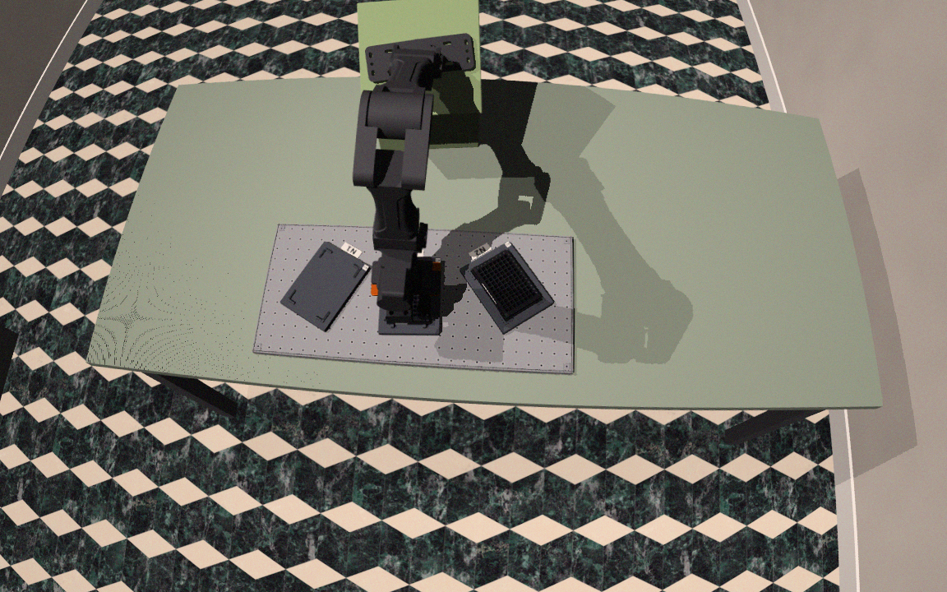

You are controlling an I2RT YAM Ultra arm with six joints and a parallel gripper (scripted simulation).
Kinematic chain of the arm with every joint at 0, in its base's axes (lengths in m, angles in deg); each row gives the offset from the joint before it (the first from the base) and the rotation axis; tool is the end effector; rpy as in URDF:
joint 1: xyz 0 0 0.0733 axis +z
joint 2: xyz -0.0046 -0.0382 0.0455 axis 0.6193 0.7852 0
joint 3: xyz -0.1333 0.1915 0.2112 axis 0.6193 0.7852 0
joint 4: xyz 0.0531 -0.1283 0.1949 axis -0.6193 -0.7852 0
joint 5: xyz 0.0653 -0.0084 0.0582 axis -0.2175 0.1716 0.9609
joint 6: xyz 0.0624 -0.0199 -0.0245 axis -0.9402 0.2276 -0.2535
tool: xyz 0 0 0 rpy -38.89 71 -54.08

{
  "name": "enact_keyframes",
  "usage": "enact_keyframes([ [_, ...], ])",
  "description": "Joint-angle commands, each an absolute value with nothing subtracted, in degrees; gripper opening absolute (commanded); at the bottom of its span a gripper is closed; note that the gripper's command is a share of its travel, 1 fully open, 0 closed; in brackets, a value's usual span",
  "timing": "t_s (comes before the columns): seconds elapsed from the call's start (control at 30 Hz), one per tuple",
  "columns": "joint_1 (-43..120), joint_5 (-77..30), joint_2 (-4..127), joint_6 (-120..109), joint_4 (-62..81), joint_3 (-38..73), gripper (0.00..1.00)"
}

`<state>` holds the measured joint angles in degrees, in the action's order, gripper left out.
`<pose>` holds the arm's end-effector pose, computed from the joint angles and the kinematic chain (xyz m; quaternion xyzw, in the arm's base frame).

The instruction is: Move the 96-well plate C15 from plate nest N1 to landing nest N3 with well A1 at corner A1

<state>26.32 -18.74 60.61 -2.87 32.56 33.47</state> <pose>0.3626 -0.0706 0.1915 0.0579 0.9228 -0.0078 0.3809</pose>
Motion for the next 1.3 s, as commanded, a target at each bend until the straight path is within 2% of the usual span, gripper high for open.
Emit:
enact_keyframes([
  [0.0,26.6,-19.2,61.47,-3.29,33.46,32.34,0.0],
  [0.47,26.38,-18.91,60.67,-3.02,32.95,33.23,0.0],
  [0.5,26.38,-18.91,60.67,-3.02,32.95,33.23,1.0],
  [1.27,26.38,-19.06,58.4,-3.17,31.53,35.01,1.0],
])
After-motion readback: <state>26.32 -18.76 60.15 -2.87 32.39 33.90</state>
